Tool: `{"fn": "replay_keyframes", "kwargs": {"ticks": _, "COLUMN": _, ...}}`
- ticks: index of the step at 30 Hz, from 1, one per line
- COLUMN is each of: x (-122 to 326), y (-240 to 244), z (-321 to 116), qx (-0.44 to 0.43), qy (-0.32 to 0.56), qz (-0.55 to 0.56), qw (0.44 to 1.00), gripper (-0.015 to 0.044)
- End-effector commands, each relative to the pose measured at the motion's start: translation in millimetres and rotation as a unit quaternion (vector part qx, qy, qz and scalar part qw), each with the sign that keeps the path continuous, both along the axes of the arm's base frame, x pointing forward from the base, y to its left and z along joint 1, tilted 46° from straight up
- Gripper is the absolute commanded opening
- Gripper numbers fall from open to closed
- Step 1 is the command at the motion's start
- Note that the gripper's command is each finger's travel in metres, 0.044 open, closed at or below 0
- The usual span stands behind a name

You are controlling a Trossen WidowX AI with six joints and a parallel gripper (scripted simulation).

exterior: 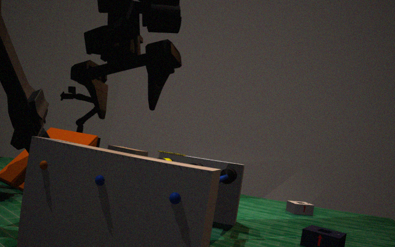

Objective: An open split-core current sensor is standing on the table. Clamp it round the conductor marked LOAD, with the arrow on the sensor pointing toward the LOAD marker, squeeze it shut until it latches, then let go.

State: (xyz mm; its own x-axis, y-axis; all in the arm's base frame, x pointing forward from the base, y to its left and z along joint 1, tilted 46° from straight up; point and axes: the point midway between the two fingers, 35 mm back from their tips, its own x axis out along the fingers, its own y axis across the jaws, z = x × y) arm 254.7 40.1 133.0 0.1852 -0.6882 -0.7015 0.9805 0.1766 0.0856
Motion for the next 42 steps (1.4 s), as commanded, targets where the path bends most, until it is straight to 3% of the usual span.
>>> {"fn": "replay_keyframes", "kwargs": {"ticks": 1, "x": -0.5, "y": 0.2, "z": 0.0, "qx": 0.001, "qy": -0.001, "qz": -0.002, "qw": 1.0, "gripper": 0.044}}
{"fn": "replay_keyframes", "kwargs": {"ticks": 13, "x": -3.9, "y": 4.3, "z": -6.5, "qx": -0.019, "qy": 0.017, "qz": 0.02, "qw": 0.999, "gripper": 0.044}}
{"fn": "replay_keyframes", "kwargs": {"ticks": 18, "x": -35.6, "y": 27.8, "z": -44.6, "qx": -0.172, "qy": 0.126, "qz": 0.17, "qw": 0.962, "gripper": 0.044}}
{"fn": "replay_keyframes", "kwargs": {"ticks": 25, "x": -74.0, "y": 43.0, "z": -70.6, "qx": -0.384, "qy": 0.219, "qz": 0.355, "qw": 0.824, "gripper": 0.044}}
{"fn": "replay_keyframes", "kwargs": {"ticks": 27, "x": -74.8, "y": 43.3, "z": -71.0, "qx": -0.389, "qy": 0.221, "qz": 0.359, "qw": 0.819, "gripper": 0.044}}
{"fn": "replay_keyframes", "kwargs": {"ticks": 28, "x": -67.9, "y": 42.6, "z": -68.7, "qx": -0.338, "qy": 0.203, "qz": 0.32, "qw": 0.861, "gripper": 0.044}}
{"fn": "replay_keyframes", "kwargs": {"ticks": 42, "x": -67.9, "y": 42.6, "z": -68.7, "qx": -0.338, "qy": 0.203, "qz": 0.32, "qw": 0.861, "gripper": 0.044}}
